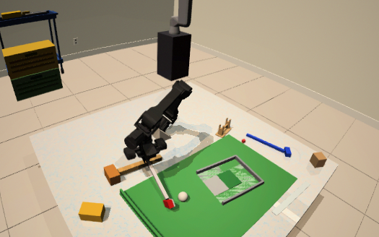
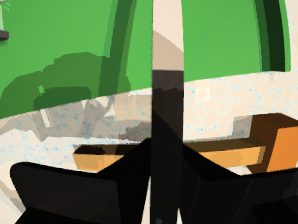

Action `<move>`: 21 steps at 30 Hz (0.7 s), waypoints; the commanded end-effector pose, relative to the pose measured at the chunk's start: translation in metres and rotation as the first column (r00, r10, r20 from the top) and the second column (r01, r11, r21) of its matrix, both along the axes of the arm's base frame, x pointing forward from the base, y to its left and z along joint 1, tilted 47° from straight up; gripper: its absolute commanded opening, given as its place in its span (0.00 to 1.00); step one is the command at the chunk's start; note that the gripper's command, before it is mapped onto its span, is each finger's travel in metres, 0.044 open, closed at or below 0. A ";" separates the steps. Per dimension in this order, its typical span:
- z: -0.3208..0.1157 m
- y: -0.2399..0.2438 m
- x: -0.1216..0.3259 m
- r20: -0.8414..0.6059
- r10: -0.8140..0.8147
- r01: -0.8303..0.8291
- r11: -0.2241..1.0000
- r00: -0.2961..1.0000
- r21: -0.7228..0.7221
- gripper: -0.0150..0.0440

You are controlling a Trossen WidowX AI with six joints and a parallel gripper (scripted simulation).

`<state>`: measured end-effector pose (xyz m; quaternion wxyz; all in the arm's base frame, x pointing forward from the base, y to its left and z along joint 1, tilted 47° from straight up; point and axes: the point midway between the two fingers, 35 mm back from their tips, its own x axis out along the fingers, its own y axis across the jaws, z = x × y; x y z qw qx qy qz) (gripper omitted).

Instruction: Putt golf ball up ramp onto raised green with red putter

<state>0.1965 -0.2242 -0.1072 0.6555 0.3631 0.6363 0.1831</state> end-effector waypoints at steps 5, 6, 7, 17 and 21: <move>0.068 0.065 0.023 0.010 0.002 -0.002 1.000 1.000 0.005 0.25; 0.074 0.072 0.024 0.010 0.002 -0.002 1.000 1.000 0.006 0.25; 0.077 0.077 0.024 0.011 0.003 -0.003 1.000 1.000 0.007 0.25; 0.086 0.069 0.024 0.010 0.003 -0.003 1.000 1.000 0.006 0.25; 0.100 0.055 0.021 0.010 0.002 -0.002 1.000 1.000 0.005 0.25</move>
